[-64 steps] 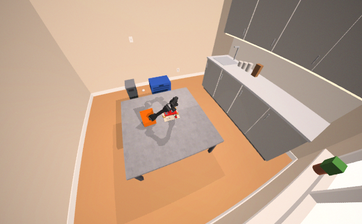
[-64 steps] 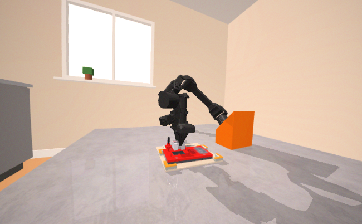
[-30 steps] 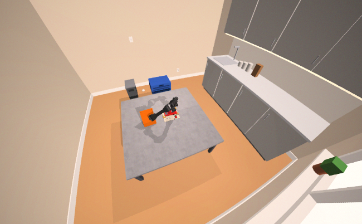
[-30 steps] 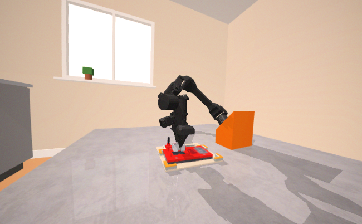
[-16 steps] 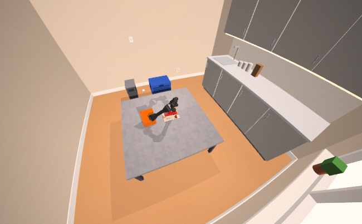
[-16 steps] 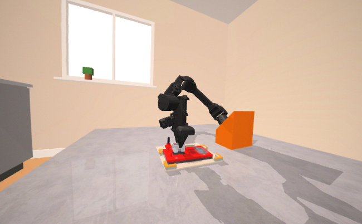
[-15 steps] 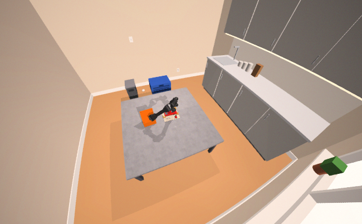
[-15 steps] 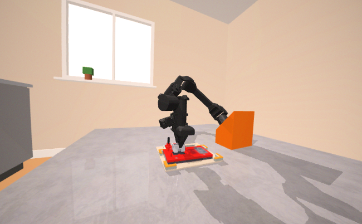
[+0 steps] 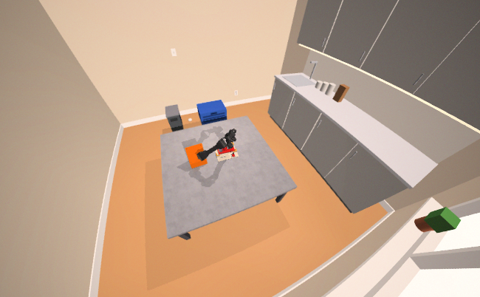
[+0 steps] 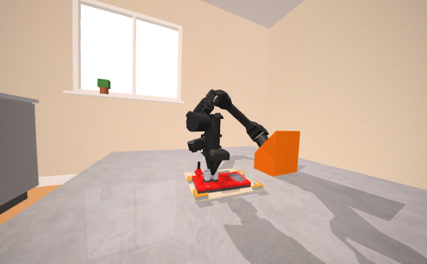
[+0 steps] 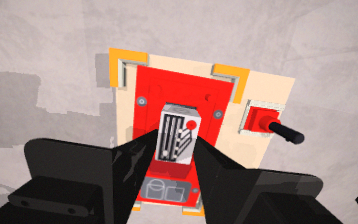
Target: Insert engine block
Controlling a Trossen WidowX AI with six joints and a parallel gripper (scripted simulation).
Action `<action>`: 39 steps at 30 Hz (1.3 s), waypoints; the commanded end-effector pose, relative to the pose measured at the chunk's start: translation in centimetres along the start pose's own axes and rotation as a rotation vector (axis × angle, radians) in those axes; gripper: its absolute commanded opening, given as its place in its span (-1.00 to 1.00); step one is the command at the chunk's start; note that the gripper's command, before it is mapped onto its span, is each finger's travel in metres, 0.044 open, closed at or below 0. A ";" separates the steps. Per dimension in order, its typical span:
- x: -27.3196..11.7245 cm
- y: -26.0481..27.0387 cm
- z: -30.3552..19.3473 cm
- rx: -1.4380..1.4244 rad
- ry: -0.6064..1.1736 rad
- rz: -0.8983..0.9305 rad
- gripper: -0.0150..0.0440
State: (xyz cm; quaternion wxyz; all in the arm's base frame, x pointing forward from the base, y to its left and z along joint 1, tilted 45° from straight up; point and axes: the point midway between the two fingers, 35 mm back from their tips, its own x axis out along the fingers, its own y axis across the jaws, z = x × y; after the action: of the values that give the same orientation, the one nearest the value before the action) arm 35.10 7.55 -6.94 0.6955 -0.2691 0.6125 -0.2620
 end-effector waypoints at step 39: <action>0.8 0.0 0.0 -0.006 -0.002 -0.003 0.05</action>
State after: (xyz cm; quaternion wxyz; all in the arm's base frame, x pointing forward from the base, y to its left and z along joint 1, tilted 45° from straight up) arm 35.18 7.02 -7.48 0.6956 -0.2691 0.6124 -0.2621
